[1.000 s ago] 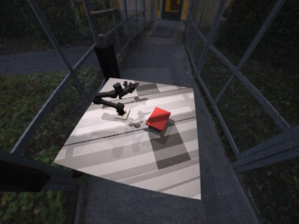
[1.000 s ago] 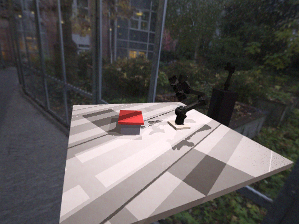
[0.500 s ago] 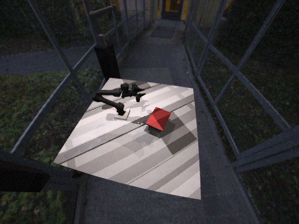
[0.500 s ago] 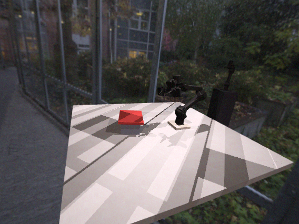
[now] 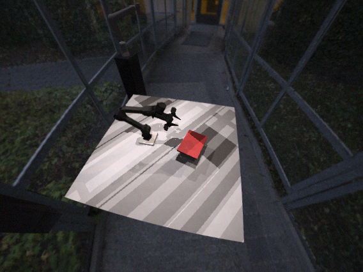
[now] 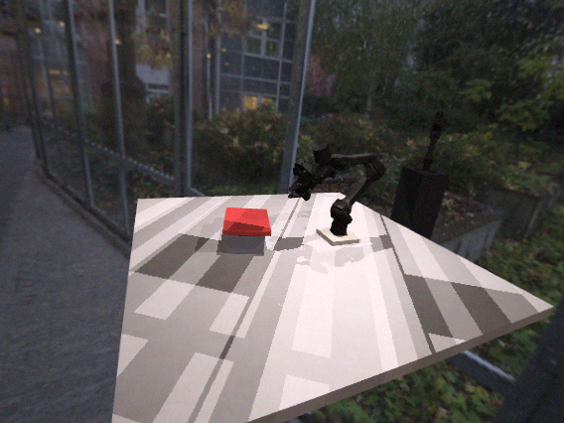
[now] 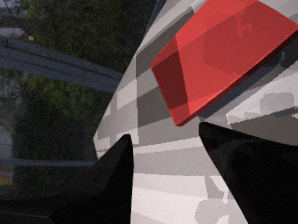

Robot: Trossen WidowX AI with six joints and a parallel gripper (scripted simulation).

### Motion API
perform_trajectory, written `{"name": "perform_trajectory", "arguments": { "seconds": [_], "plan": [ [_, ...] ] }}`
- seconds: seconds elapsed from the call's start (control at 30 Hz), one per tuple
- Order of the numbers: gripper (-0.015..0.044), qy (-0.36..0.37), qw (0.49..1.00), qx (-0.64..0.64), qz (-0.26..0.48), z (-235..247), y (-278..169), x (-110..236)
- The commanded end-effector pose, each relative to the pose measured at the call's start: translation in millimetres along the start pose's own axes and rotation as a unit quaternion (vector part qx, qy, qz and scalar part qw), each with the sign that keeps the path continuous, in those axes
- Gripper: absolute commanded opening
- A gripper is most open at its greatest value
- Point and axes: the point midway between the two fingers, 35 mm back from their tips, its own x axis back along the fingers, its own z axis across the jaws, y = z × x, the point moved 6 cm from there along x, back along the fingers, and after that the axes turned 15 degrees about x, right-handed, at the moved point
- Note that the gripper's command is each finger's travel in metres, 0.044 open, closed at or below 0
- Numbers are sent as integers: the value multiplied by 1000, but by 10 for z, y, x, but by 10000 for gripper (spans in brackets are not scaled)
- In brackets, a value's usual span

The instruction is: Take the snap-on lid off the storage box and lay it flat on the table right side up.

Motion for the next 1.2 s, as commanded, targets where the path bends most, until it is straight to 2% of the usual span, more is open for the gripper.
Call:
{"name": "perform_trajectory", "arguments": {
  "seconds": [0.0,0.1,0.7,0.93,1.17],
  "plan": [
    [235,-169,920,-345,-80,-191,70,-217],
    [235,-184,896,-390,-100,-220,70,-240],
    [235,-184,896,-390,-100,-220,70,-240],
    [235,-184,896,-391,-100,-540,-283,-492],
    [235,-185,896,-390,-100,-559,-293,-524]
  ]
}}
